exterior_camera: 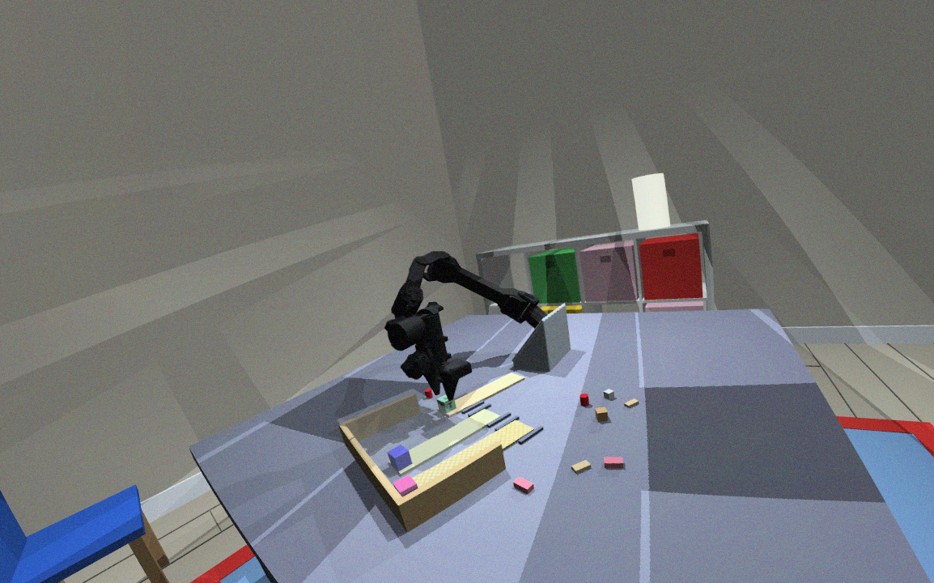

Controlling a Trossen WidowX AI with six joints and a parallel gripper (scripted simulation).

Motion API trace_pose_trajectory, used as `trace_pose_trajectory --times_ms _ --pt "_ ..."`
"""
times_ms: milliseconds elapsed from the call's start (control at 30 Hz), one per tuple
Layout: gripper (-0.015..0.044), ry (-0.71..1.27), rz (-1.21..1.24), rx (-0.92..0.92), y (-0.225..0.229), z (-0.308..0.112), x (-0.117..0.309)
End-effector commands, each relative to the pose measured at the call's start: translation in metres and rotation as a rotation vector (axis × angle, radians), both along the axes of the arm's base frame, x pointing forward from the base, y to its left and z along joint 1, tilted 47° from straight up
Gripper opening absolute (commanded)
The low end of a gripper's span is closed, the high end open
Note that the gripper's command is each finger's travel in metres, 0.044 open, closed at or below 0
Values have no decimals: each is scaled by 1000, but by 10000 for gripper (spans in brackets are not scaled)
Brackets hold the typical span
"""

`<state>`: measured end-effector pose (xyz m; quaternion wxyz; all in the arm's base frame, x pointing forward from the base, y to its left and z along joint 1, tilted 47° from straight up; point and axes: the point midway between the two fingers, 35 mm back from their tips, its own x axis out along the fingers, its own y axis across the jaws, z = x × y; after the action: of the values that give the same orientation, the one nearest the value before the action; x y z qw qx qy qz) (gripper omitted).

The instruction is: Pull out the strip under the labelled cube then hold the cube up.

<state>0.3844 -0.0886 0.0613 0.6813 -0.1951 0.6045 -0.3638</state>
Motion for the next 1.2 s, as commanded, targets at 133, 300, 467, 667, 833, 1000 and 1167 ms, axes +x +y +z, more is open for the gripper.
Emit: trace_pose_trajectory --times_ms 133,300,467,667,833,1000,1167 --pt "250 11 3 -4 -11 -11 -2" --pt "250 11 3 -5 -17 -16 -3" --pt "250 11 3 -6 -21 -20 -4" --pt "224 2 0 -3 -20 -18 -2" --pt "132 2 0 -3 -20 -18 -2" --pt "98 2 0 -3 -20 -18 -2" --pt "0 3 0 -2 -14 -16 -8"
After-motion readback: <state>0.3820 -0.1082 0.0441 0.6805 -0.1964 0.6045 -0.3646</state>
